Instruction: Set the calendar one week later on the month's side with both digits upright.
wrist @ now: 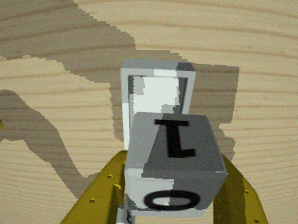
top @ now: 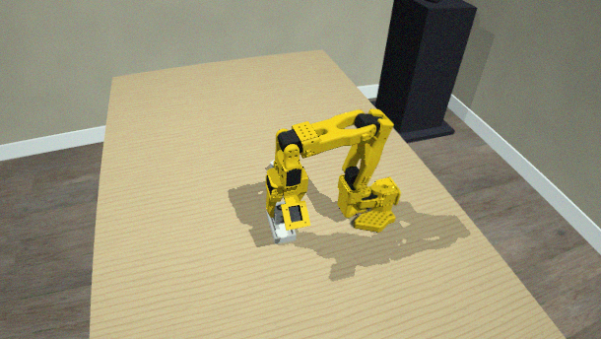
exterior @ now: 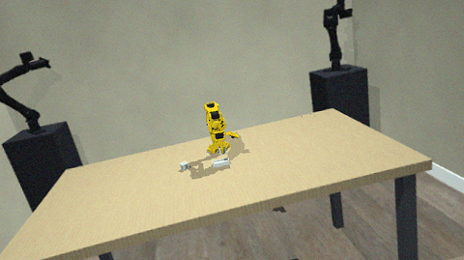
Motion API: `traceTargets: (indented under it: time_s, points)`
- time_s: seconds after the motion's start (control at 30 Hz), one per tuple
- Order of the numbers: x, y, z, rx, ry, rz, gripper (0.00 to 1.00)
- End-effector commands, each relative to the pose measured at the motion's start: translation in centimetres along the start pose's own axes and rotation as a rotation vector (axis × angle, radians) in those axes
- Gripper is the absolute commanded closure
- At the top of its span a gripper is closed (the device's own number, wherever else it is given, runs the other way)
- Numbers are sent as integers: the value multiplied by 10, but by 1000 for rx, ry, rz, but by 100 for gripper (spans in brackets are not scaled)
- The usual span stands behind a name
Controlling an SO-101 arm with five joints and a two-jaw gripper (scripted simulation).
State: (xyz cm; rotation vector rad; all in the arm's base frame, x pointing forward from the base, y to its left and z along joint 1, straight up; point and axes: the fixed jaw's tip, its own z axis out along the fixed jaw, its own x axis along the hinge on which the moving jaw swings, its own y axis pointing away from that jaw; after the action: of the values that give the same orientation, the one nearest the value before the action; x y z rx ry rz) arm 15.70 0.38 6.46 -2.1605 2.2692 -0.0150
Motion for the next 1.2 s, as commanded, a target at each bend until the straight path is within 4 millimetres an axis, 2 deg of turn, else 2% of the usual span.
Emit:
traceTargets:
  time_s: [0.0,1.17]
  points:
    - [-1,-2,-2,26,-4,5,100]
    - [0,0,10,26,-3,9,100]
